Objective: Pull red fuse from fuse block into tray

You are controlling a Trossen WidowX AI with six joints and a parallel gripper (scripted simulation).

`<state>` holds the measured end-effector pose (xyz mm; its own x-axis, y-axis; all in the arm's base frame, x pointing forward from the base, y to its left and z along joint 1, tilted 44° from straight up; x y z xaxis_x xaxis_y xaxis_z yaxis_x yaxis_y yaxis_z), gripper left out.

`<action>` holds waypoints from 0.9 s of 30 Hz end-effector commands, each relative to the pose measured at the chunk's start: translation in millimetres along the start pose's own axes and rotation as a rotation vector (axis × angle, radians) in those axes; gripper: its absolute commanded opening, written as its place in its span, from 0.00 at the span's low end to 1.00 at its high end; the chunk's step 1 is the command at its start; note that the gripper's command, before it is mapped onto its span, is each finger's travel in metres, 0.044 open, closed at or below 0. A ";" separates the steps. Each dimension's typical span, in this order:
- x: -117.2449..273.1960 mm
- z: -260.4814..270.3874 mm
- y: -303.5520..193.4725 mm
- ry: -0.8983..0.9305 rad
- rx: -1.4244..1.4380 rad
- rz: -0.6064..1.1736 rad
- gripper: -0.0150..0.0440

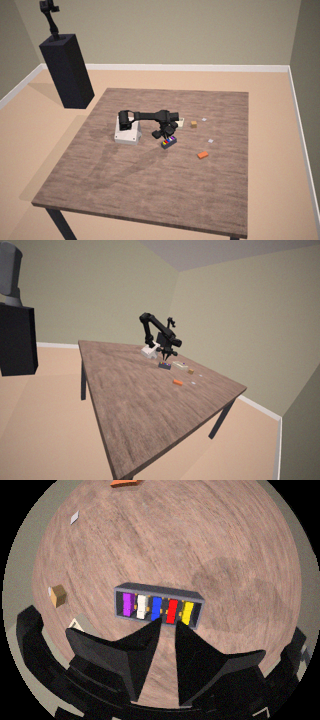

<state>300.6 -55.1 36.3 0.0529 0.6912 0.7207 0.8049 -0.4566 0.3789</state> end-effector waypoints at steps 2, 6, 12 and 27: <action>-7.3 -1.8 -1.3 -0.008 0.007 0.002 0.37; -11.2 -2.0 -1.2 -0.008 0.007 0.002 0.37; -17.0 -2.3 -1.1 -0.009 0.007 0.001 0.37; -23.3 -2.5 -1.0 -0.009 0.007 0.001 0.37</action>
Point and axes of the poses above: the point midway between the two fingers, 35 mm back from their tips, its own x axis back along the fingers, its own z axis across the jaws, y = z × x, the point moved 2 cm from there along x, back along the fingers, and after that the axes turned 6 degrees about x, right-handed, at the moved point
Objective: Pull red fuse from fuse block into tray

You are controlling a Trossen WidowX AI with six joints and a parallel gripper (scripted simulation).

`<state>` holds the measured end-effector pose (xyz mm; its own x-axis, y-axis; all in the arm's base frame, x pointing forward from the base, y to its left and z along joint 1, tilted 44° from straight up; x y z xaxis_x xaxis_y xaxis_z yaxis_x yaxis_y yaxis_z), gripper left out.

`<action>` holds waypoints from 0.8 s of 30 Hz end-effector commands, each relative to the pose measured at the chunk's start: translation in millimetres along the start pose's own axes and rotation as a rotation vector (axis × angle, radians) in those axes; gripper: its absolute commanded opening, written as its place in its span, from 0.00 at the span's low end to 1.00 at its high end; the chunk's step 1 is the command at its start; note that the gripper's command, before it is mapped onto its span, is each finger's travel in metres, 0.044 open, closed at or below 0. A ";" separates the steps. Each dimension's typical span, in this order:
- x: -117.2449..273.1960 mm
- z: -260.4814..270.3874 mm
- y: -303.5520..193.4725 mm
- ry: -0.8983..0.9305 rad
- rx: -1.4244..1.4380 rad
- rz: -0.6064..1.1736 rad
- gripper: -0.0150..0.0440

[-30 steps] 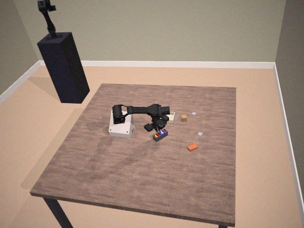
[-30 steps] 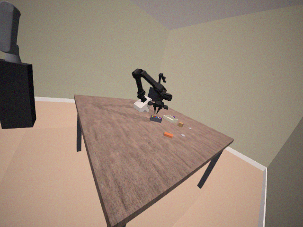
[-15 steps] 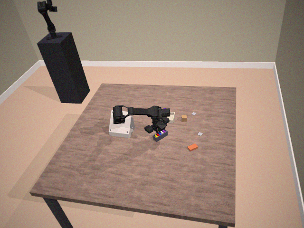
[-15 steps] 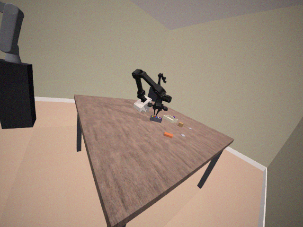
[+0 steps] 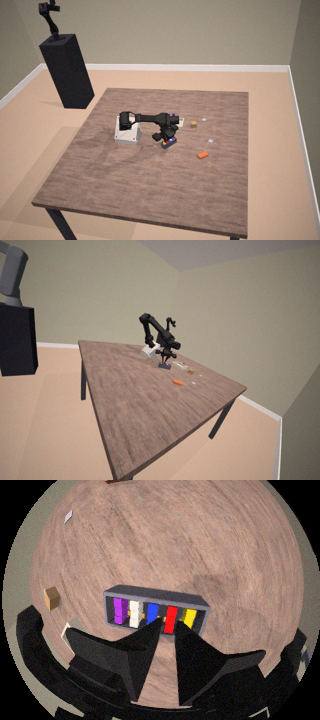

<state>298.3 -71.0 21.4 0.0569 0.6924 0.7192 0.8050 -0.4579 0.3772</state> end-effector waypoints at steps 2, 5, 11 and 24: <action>-1.4 -0.9 -0.8 -0.006 0.007 -0.001 0.37; -1.9 -0.9 -0.8 -0.006 0.007 -0.001 0.37; -6.4 -0.9 -0.8 -0.006 0.007 -0.001 0.37; -11.4 -1.1 -0.8 -0.006 0.007 -0.001 0.37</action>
Point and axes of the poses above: the point midway between the two fingers, 35 mm back from their tips, its own x axis back along the fingers, its own z axis across the jaws, y = z × x, the point moved 2 cm from there along x, back along the fingers, and after that the axes turned 6 degrees about x, right-handed, at the moved point
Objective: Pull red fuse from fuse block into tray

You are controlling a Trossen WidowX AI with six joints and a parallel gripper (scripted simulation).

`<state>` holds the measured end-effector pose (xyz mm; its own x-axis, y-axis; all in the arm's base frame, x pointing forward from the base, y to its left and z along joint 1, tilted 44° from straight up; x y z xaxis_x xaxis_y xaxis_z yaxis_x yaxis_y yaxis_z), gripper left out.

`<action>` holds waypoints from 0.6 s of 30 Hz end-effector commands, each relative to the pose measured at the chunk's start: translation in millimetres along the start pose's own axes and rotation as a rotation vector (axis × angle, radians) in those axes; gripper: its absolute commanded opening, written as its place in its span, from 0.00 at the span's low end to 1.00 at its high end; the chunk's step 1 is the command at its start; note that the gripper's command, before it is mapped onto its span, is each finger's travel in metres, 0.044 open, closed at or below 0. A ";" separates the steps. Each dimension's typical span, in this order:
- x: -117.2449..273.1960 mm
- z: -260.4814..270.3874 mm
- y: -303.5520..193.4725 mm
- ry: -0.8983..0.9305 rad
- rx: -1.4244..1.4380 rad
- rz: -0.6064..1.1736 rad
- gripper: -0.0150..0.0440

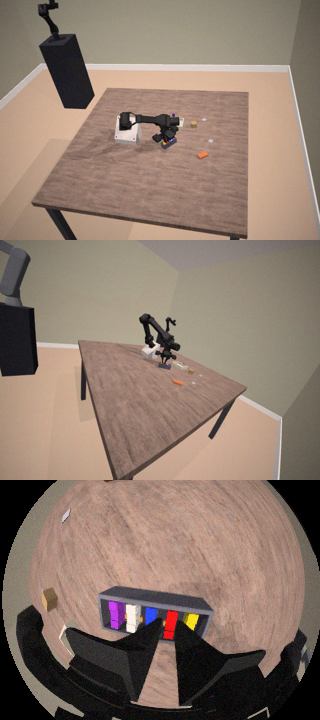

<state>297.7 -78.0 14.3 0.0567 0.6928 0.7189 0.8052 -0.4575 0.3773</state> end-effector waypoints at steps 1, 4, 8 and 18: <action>-1.5 -0.9 -0.8 -0.006 0.006 -0.001 0.37; -1.5 -0.9 -0.8 -0.006 0.006 -0.001 0.37; -0.5 -0.3 -0.4 -0.001 0.000 0.001 0.32; -0.4 -0.3 -0.4 -0.001 0.000 0.001 0.25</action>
Point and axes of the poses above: the point midway between the two fingers, 35 mm back from their tips, its own x axis back along the fingers, its own z axis across the jaws, y = z × x, the point moved 2 cm from there along x, back along the fingers, and after that the axes turned 6 degrees about x, right-handed, at the moved point
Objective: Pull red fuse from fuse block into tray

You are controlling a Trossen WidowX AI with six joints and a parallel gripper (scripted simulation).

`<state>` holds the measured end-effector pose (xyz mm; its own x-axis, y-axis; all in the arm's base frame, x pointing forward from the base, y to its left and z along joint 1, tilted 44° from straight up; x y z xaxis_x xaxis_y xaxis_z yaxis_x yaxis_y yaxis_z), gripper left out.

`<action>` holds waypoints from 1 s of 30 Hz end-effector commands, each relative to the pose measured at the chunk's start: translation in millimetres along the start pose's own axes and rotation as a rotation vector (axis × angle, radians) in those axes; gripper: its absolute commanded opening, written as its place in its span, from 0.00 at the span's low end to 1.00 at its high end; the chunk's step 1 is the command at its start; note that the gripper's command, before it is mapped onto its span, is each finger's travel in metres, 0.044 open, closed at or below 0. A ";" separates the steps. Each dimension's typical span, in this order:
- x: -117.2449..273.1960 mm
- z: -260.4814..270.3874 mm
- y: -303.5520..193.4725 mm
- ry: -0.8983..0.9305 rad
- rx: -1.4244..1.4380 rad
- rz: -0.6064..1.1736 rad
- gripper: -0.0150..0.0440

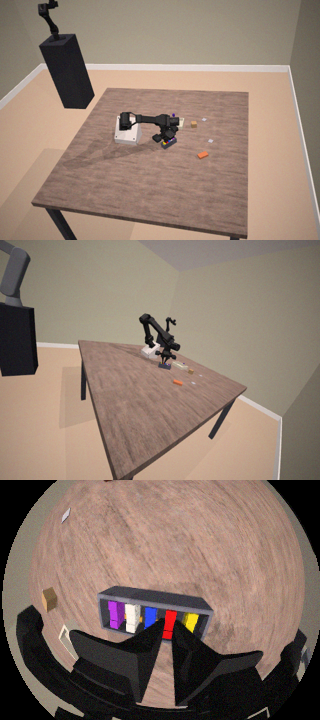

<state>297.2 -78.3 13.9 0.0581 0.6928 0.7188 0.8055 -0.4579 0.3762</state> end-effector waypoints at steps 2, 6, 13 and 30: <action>0.7 0.1 0.1 0.000 0.000 0.000 0.25; 2.7 0.2 0.1 0.000 0.000 0.000 0.25; 6.0 0.4 0.2 0.000 0.001 0.000 0.25; 14.3 0.7 0.2 0.000 0.002 0.000 0.25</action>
<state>297.4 -69.8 22.1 0.0597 0.6957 0.7159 0.8106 -0.4523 0.3720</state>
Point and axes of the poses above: the point midway between the two fingers, 35 mm back from their tips, its own x axis back along the fingers, its own z axis across the jaws, y = z × x, the point moved 2 cm from there along x, back along the fingers, and after that the axes turned 6 degrees about x, right-handed, at the moved point
